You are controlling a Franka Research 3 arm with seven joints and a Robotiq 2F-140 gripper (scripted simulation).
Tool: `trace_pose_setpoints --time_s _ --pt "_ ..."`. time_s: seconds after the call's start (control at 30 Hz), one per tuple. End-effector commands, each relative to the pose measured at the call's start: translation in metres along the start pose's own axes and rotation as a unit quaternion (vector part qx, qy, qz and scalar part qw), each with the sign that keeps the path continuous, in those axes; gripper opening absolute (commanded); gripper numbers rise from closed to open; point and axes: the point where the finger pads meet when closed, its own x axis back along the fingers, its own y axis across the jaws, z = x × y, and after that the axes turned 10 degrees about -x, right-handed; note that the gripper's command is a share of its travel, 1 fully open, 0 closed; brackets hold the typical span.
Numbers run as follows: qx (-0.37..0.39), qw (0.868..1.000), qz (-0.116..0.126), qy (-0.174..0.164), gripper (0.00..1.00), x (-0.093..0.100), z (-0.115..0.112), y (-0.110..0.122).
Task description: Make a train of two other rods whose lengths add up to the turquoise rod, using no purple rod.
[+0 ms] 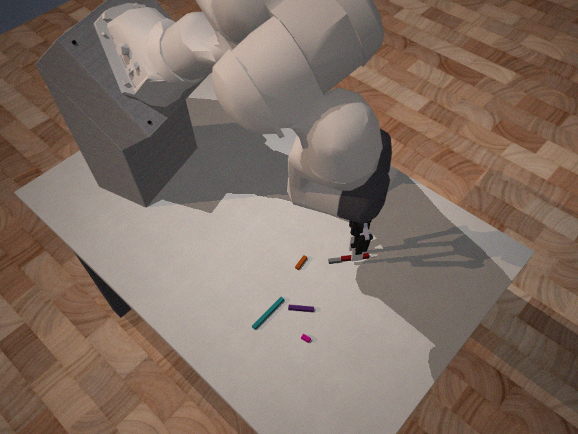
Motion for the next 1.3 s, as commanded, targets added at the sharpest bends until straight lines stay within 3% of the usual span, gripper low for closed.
trace_pose_setpoints --time_s 0.0,0.87,1.27 --pt "-0.002 1.0 0.0 0.0 0.15 0.0 0.0 0.001" --pt "-0.002 1.0 0.0 0.0 0.15 -0.001 0.0 0.001" --pt "-0.002 1.0 0.0 0.0 0.15 -0.012 0.0 0.001"
